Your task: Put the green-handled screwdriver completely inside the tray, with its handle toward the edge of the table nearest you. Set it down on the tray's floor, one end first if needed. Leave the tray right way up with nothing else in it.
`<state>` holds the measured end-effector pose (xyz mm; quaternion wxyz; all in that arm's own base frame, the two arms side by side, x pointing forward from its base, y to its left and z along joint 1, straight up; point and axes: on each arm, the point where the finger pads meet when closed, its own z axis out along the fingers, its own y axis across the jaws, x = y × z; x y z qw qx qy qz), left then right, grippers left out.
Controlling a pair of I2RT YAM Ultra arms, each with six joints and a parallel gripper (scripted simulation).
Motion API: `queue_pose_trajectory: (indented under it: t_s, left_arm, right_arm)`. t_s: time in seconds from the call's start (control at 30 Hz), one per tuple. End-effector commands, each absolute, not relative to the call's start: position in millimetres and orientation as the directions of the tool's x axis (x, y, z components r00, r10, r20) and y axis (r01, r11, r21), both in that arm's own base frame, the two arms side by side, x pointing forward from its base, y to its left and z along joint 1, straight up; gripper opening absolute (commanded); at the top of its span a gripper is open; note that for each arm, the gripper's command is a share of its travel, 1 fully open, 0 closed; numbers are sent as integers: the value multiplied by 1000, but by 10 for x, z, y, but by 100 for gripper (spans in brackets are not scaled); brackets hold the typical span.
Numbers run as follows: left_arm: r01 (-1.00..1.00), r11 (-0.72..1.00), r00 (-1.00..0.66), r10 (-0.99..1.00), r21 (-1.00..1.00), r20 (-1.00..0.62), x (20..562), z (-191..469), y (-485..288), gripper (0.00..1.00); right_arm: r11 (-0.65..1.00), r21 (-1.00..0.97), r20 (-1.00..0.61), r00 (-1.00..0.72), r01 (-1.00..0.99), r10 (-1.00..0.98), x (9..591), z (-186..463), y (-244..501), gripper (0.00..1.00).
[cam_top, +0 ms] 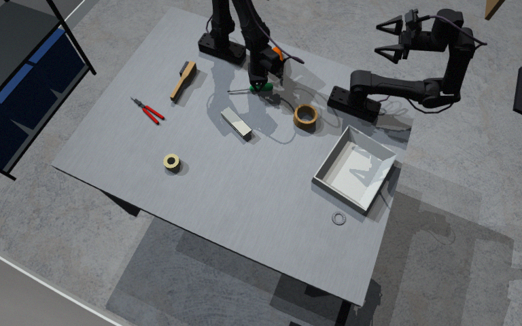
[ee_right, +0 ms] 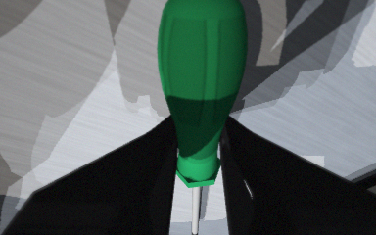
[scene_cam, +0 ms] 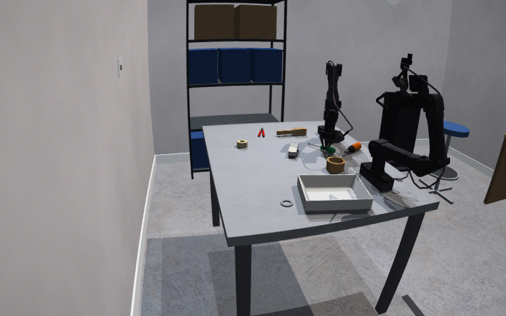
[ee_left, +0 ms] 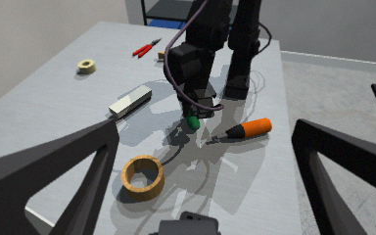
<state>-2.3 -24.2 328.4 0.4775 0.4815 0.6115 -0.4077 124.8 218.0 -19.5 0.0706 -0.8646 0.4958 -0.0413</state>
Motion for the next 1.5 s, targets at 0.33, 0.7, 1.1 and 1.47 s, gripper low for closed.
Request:
queue_pose_trajectory:
  t_s: [0.33, 0.7, 1.1, 1.47]
  left_arm:
    - [978, 207, -76, 193, -35, -978, -27, 3312, -222, 100]
    - [978, 207, -76, 193, -35, -978, -27, 3312, -222, 100]
    - [978, 207, -76, 193, -35, -978, -27, 3312, -222, 100]
    - [976, 216, -74, 162, -37, -984, -12, 3398, -211, 77]
  right_arm:
    - [-492, -202, -20, 506, -847, -862, 1281, -190, 2289, 17]
    - [-492, -223, -25, 509, -842, -860, 1184, -80, 2274, 52]
    - [-490, -234, -45, 513, -840, -857, 1261, 205, 2352, 65]
    - [-447, -215, -49, 467, -868, -883, 1163, 689, 2246, 65]
